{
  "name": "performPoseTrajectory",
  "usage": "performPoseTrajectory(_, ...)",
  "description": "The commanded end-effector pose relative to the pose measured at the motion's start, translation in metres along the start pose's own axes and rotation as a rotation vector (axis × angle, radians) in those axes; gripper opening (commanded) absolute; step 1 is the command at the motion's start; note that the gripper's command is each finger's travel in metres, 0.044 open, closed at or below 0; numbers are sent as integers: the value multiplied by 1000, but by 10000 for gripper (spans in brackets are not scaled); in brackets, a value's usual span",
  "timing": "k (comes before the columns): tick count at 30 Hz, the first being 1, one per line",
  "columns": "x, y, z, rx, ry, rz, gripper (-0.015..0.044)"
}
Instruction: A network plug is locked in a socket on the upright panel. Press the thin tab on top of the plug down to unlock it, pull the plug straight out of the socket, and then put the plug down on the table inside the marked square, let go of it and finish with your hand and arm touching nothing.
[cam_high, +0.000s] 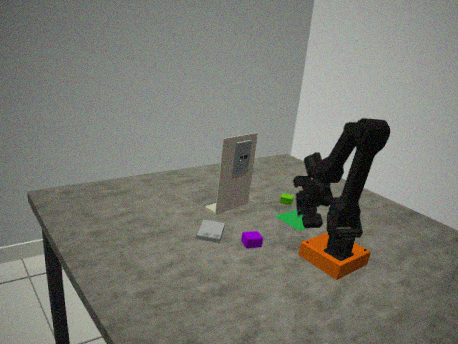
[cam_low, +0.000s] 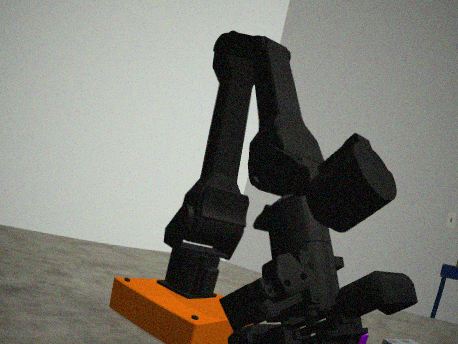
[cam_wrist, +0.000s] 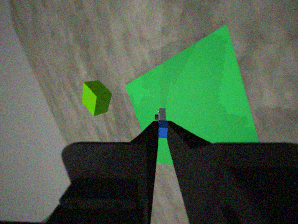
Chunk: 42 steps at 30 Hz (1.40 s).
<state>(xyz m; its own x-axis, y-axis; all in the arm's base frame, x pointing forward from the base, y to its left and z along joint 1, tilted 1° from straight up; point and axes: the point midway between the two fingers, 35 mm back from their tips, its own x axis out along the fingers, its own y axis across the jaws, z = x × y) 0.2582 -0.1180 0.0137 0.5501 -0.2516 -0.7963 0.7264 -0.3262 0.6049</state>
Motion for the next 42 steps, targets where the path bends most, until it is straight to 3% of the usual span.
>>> performPoseTrajectory(1, 2, -2, 0, 6, -2, -6, 0)
performPoseTrajectory(19, 3, 0, -1, 0, 2, 0, 0)
performPoseTrajectory(25, 3, 0, -1, 0, 2, 0, 156)
performPoseTrajectory(42, -6, 0, -1, 2, 1, -2, 156)
